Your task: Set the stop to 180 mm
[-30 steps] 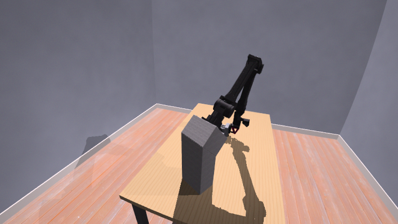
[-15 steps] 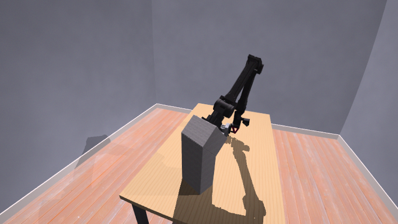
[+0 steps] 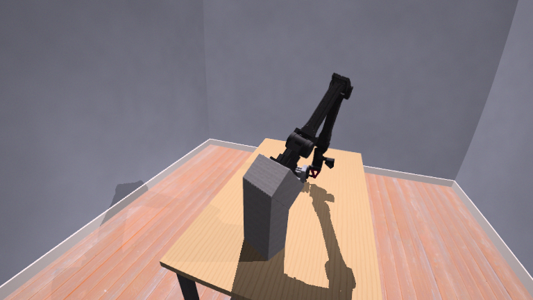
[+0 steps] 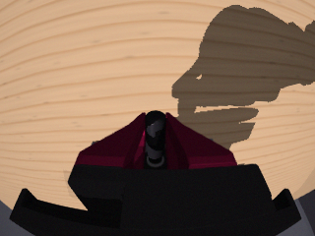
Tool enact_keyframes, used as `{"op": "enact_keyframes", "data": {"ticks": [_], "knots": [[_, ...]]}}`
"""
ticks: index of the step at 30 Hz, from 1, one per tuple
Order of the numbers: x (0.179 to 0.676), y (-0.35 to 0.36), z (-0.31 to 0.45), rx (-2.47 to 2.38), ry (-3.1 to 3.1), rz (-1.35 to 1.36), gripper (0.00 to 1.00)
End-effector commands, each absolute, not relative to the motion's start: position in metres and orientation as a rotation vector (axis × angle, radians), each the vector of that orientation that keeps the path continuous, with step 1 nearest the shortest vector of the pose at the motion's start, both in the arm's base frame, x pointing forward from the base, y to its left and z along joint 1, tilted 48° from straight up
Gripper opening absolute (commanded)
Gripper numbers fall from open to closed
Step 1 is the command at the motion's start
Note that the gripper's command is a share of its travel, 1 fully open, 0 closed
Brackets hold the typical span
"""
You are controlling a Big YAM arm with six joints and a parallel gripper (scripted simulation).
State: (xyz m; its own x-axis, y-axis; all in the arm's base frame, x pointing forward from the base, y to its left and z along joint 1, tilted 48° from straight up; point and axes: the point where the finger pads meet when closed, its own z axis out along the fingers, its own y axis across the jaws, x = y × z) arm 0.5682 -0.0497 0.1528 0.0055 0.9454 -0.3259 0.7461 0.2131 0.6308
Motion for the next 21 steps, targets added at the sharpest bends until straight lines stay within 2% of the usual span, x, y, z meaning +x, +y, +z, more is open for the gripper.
{"op": "enact_keyframes", "data": {"ticks": [1,21], "knots": [[0.597,-0.032,0.203,1.507,1.723,0.456,0.06],[0.591,-0.029,0.225,1.502,1.709,0.467,0.06]]}}
